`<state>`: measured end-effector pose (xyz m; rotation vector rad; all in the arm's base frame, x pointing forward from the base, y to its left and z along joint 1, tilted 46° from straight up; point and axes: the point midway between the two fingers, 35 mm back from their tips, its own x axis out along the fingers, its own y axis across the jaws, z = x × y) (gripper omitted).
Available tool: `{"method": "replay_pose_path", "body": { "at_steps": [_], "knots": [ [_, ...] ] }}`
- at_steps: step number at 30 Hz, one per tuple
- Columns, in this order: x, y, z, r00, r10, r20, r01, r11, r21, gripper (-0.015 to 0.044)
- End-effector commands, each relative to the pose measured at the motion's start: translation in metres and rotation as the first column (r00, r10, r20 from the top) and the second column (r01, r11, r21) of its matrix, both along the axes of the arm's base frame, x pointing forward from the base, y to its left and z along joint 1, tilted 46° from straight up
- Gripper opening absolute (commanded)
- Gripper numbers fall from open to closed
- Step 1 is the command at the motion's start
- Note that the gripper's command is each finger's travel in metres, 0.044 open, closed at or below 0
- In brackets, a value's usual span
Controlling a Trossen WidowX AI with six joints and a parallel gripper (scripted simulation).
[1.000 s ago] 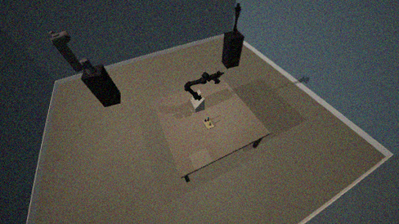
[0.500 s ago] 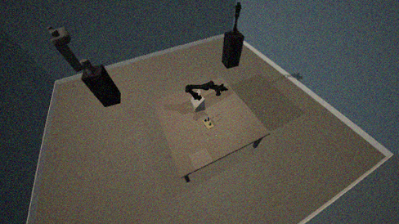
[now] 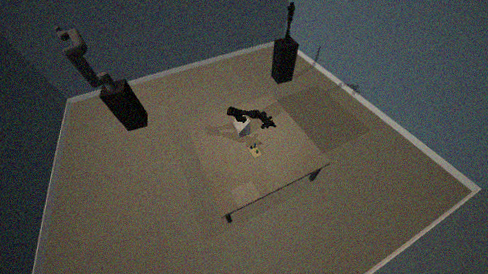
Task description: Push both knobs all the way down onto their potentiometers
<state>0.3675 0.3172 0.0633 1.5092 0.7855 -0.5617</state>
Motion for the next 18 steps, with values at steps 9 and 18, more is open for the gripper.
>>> {"method": "replay_pose_path", "body": {
  "at_steps": [9, 18],
  "knots": [
    [0.001, -0.120, -0.055, 0.971, -0.204, -0.128, 0.149, 0.926, -0.346, 0.0000],
    [-0.017, -0.205, -0.076, 0.913, -0.352, -0.208, 0.178, 0.800, -0.572, 0.0000]
  ]
}}
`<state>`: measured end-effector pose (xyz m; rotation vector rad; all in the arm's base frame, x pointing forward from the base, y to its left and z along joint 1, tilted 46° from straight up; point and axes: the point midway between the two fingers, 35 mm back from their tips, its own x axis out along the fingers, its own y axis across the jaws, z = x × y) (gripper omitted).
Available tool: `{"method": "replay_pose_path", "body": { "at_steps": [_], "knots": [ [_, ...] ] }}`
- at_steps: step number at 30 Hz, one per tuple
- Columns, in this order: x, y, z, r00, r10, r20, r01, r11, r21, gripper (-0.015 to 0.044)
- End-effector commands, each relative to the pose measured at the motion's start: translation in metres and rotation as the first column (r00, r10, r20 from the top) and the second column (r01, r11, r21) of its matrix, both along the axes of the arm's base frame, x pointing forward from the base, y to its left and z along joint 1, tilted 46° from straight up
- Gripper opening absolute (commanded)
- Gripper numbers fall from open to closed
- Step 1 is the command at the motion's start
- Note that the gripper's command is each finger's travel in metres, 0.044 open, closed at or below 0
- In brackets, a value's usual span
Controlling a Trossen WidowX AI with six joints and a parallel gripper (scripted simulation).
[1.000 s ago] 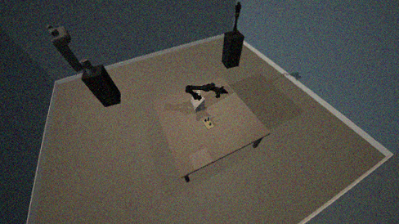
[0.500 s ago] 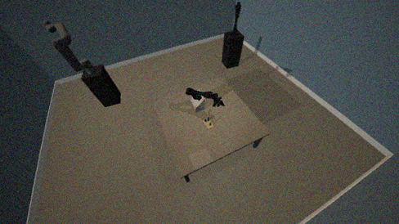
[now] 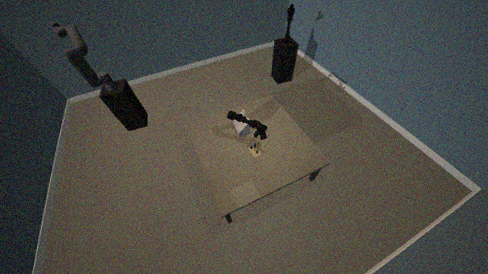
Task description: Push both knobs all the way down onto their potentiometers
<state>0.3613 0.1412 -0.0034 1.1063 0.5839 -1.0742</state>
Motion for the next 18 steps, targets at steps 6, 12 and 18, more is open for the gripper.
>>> {"method": "replay_pose_path", "body": {
  "at_steps": [6, 12, 18],
  "knots": [
    [-0.031, -0.080, -0.016, 0.978, -0.113, -0.174, 0.070, 0.970, -0.234, 0.0000],
    [-0.055, -0.125, -0.018, 0.941, -0.192, -0.277, 0.082, 0.928, -0.363, 0.0000],
    [-0.057, -0.130, -0.017, 0.936, -0.200, -0.288, 0.081, 0.923, -0.376, 0.0000]
  ]
}}
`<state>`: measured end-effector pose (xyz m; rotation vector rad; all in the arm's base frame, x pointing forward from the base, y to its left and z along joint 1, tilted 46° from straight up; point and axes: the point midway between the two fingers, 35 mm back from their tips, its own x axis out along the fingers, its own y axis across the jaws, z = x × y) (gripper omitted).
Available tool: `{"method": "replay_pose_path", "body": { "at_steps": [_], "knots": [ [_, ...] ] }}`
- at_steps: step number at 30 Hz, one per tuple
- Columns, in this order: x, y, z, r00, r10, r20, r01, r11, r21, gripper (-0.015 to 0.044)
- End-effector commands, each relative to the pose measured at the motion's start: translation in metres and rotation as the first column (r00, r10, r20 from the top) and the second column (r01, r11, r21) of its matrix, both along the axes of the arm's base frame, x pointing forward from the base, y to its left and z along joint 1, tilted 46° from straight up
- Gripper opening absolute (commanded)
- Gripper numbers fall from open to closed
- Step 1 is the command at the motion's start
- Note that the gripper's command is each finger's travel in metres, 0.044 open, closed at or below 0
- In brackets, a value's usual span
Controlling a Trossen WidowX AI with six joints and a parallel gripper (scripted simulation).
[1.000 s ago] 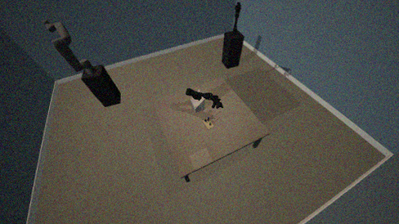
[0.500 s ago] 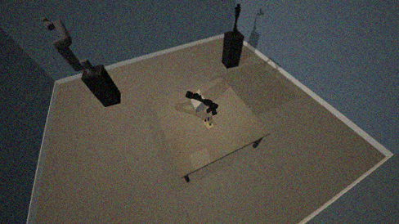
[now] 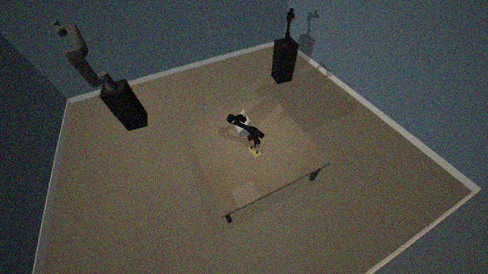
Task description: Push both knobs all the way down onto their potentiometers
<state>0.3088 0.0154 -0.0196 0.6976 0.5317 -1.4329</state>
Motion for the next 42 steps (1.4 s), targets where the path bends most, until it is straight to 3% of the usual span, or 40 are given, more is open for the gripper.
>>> {"method": "replay_pose_path", "body": {
  "at_steps": [1, 42],
  "knots": [
    [-0.005, -0.004, -0.001, 1.000, 0.006, -0.026, -0.006, 1.000, -0.020, 0.0000],
    [-0.002, -0.033, -0.029, 1.000, 0.006, -0.026, -0.006, 1.000, -0.022, 0.0000]
  ]
}}
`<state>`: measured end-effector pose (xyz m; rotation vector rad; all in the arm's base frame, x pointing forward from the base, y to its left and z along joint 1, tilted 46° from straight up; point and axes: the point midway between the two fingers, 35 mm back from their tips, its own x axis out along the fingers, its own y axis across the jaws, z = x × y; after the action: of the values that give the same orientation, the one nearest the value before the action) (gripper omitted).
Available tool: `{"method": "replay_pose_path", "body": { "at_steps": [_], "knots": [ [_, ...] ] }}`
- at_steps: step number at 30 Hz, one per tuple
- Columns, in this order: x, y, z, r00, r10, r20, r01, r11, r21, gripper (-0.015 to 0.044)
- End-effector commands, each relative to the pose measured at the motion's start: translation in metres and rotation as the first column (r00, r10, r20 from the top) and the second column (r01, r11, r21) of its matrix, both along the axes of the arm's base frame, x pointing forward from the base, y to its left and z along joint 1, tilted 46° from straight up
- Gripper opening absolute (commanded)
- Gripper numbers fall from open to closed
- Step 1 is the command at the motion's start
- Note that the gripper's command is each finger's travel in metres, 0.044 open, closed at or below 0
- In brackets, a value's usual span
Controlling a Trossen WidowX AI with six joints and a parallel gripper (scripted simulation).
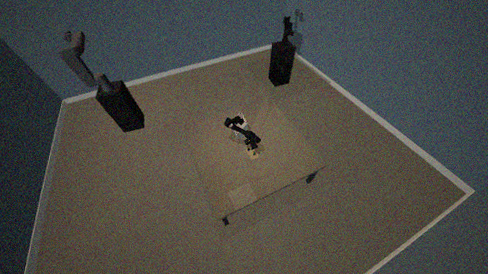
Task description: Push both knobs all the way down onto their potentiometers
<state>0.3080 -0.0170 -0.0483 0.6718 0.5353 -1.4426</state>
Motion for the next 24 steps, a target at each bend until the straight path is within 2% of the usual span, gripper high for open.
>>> {"method": "replay_pose_path", "body": {
  "at_steps": [1, 24],
  "knots": [
    [-0.0013, -0.0010, -0.0006, 1.000, 0.005, -0.007, -0.005, 1.000, -0.006, 0.0000],
    [-0.0009, -0.0054, -0.0048, 1.000, 0.005, -0.007, -0.005, 1.000, -0.006, 0.0000]
  ]
}}
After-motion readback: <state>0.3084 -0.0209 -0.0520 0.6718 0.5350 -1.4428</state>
